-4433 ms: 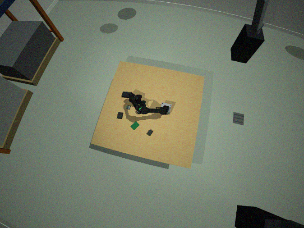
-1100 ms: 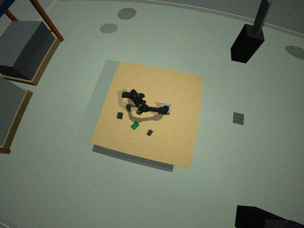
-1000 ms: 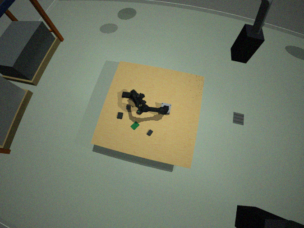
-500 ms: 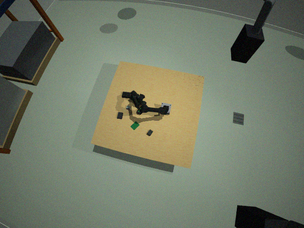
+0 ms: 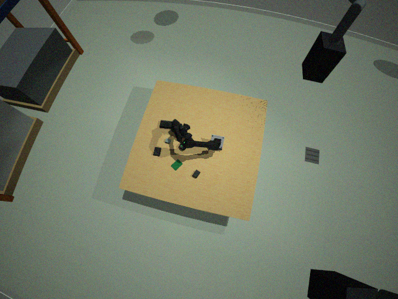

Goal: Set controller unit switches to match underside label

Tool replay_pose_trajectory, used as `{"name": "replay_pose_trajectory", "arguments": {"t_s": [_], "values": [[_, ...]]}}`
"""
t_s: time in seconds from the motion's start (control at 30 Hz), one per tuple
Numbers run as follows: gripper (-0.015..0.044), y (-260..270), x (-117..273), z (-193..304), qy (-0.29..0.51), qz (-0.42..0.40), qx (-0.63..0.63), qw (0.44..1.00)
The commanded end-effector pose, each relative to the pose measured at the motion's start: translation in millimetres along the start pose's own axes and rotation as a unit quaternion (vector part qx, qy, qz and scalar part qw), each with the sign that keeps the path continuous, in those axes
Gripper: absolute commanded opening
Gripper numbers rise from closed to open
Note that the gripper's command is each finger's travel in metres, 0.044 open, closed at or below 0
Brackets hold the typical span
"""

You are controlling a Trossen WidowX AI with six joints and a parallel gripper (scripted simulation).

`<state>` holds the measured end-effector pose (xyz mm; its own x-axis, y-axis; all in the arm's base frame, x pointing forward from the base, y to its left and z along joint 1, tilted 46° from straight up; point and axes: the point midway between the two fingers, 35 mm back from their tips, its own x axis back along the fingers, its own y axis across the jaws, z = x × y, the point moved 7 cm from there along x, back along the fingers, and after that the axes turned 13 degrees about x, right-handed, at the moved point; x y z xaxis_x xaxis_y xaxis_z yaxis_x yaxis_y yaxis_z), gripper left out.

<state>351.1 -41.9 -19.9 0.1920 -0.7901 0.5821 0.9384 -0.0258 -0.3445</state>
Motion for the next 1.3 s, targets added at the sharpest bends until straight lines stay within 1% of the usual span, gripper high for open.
{"name": "replay_pose_trajectory", "arguments": {"t_s": [0.0,1.1,1.17,1.27], "values": [[0.0,-3,-2,0,0.003,0.001,-0.005,1.0],[0.0,-20,-7,5,0.003,0.001,-0.005,1.0],[0.0,-13,5,3,0.0,-0.004,0.0,1.0],[0.0,-13,42,2,0.001,-0.001,-0.004,1.0]]}}
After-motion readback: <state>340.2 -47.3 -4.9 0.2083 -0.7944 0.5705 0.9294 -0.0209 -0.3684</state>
